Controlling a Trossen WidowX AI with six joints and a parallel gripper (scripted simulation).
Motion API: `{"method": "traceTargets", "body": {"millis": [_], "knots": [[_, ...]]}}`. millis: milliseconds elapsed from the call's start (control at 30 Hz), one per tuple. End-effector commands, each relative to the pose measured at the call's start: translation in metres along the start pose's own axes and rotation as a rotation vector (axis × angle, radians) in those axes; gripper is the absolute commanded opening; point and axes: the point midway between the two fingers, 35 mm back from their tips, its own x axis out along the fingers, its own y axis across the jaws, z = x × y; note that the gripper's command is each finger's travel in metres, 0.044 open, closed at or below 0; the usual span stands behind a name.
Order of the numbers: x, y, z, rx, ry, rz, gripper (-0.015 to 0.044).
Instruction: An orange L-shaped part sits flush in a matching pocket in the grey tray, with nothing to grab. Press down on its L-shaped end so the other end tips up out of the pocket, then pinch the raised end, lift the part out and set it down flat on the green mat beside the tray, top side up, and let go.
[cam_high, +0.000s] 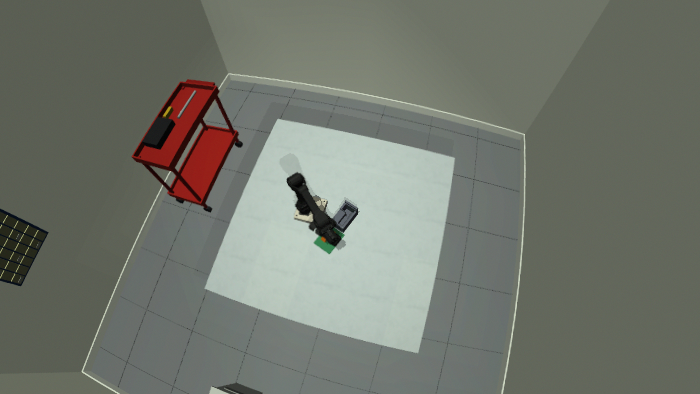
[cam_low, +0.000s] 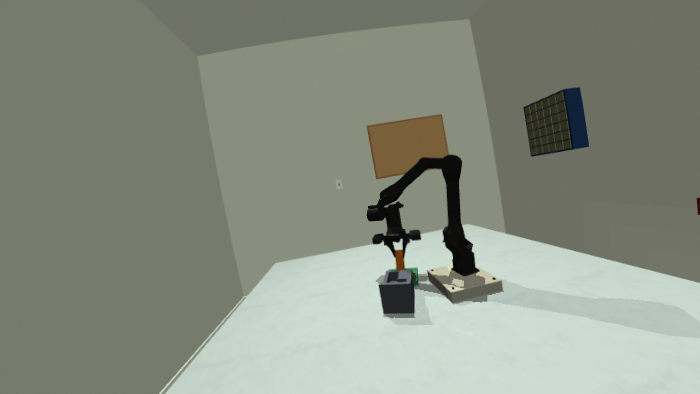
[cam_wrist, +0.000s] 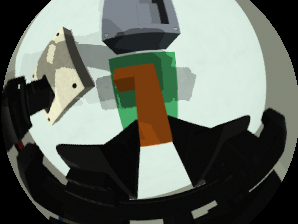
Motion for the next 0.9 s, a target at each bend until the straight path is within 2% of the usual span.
{"method": "traceTargets", "body": {"millis": [0,200,367,533,867], "knots": [[0.000,0.000,0.000,0.000,0.000,0.000,0.0105],[-0.002,0.000,0.000,0.000,0.000,0.000,0.0263],[-0.041,-0.004,-0.001,-0.001,0.002,0.000,0.0394],[-0.087,-0.001,0.000,-0.003,0.003,0.000,0.0400],[-0.086,-0.003,0.000,0.000,0.004,-0.012,0.0400]]}}
